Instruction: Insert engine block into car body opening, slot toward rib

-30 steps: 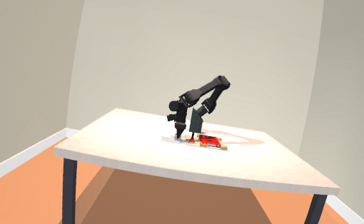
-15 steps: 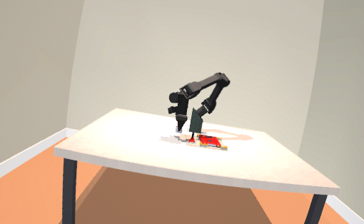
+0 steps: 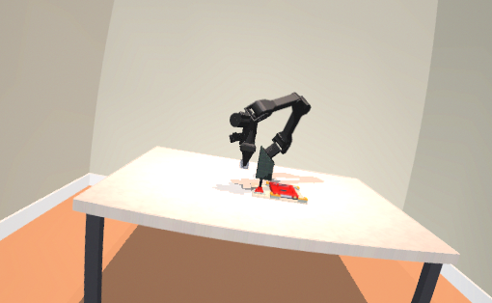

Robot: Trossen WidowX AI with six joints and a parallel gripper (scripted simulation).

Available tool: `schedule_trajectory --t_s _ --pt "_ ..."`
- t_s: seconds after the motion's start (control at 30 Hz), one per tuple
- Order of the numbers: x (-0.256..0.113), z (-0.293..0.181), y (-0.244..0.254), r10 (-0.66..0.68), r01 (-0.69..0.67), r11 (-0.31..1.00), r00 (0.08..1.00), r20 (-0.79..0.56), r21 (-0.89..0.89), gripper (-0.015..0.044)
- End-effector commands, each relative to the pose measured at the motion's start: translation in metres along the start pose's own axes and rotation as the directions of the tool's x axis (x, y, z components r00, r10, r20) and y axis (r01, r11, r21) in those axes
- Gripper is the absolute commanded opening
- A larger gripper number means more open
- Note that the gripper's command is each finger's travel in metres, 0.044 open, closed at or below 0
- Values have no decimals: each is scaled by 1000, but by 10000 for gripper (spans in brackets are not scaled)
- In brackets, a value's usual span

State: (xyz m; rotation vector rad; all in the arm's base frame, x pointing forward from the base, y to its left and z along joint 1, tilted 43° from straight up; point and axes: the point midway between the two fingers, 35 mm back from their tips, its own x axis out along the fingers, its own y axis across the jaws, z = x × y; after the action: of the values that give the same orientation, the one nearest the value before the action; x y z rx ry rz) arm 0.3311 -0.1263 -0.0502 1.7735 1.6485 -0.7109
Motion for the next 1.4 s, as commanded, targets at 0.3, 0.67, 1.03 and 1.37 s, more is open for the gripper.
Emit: schedule_trajectory --t_s 0.3,0.67,1.03,1.37 --pt "-28 2 -2 4 -4 1000 1000 4 -4 0" --pt "-13 23 2 5 -4 1000 1000 16 -5 0" --pt "-10 13 0 -7 8 1000 973 230 -5 0" --pt "-4 2 0 -11 13 1000 846 533 0 0"
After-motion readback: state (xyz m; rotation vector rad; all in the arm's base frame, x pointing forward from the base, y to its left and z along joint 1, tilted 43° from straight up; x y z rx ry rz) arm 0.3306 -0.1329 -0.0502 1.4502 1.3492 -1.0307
